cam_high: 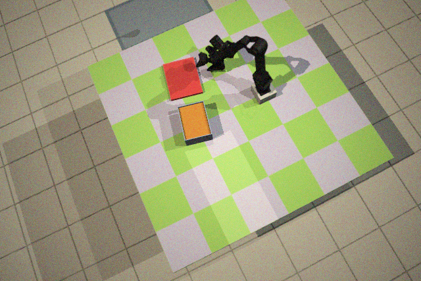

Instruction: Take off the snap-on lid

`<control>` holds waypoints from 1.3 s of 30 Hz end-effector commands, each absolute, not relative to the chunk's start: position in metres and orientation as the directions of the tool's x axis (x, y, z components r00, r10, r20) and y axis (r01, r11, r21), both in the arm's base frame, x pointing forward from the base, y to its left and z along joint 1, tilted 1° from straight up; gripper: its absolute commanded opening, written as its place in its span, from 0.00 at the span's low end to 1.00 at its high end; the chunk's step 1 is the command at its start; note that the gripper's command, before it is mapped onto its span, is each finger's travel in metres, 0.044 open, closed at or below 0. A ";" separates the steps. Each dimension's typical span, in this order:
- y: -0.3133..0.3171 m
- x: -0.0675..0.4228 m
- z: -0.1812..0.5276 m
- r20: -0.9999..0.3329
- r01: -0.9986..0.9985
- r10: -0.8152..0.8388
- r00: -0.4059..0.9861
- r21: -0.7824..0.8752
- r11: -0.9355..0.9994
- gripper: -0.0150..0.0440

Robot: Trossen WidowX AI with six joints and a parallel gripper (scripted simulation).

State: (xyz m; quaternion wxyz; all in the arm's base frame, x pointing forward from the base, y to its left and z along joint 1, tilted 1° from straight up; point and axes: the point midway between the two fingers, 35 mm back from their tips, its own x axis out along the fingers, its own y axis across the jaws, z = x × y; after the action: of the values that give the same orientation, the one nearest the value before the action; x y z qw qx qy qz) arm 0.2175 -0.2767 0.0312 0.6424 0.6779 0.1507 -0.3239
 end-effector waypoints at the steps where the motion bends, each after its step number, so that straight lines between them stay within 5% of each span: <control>1: -0.273 0.208 0.030 -0.633 0.621 -0.206 0.746 0.773 -0.126 1.00; 39: -0.266 0.178 0.084 -0.635 0.623 -0.206 0.745 0.772 -0.126 1.00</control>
State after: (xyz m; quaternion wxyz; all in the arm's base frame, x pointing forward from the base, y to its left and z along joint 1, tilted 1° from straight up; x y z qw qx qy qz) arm 0.1802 -0.2667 0.0758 0.6401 0.6790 0.1534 -0.3252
